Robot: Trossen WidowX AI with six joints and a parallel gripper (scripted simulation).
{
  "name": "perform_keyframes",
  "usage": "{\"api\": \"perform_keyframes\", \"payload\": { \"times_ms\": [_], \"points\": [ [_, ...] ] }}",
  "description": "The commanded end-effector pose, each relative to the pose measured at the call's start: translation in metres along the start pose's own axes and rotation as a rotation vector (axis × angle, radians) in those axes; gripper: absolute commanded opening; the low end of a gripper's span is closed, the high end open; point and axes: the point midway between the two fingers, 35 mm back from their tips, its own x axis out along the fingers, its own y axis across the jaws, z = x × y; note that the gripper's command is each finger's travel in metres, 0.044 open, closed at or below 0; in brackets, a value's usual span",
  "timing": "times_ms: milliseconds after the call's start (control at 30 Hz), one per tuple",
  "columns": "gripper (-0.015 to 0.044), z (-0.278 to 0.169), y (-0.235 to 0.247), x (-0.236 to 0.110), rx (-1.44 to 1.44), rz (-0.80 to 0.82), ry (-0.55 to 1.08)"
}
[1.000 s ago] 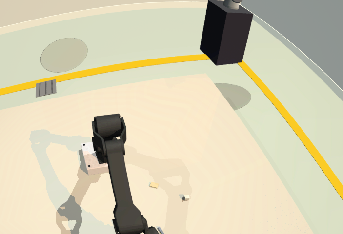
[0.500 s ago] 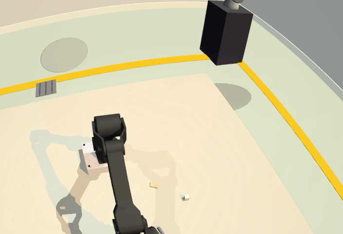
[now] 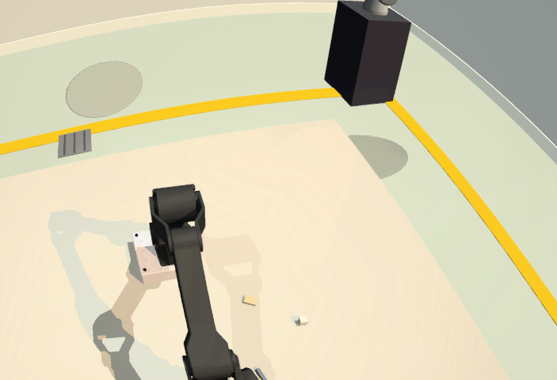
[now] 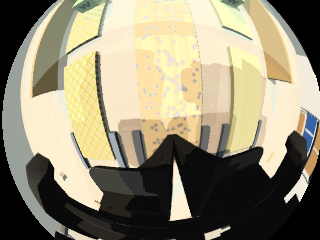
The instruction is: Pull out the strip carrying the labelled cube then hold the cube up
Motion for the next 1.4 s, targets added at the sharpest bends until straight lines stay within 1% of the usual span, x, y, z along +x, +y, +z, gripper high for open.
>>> {"api": "perform_keyframes", "payload": {
  "times_ms": [0,400,1367],
  "points": [
    [0.0000,0.000,-0.001,0.003,0.002,-0.005,0.002],
    [0.0000,-0.002,-0.001,0.004,0.002,-0.005,0.002],
    [0.0000,-0.046,0.001,0.006,0.003,-0.005,0.005]
  ]
}}
